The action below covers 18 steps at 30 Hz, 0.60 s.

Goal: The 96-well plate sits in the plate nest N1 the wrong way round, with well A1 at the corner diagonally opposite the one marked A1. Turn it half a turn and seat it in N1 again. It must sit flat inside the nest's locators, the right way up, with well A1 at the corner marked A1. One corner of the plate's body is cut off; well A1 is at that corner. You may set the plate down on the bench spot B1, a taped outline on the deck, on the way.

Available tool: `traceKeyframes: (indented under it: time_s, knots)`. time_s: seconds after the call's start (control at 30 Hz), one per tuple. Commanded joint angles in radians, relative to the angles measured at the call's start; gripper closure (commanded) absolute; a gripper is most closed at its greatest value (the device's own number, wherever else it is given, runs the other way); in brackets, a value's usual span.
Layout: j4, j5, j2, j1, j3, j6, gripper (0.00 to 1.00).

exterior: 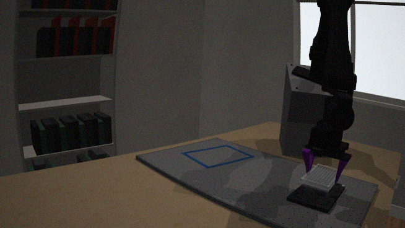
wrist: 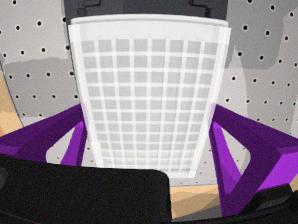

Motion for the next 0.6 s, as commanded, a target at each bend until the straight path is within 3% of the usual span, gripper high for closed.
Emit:
traceKeyframes:
  time_s: [0.0, 0.57]
  knots:
    - [0.023, 0.001, 0.001, 0.001, 0.010, 0.003, 1.00]
    - [0.060, 0.002, 0.065, 0.003, 0.037, 0.005, 1.00]
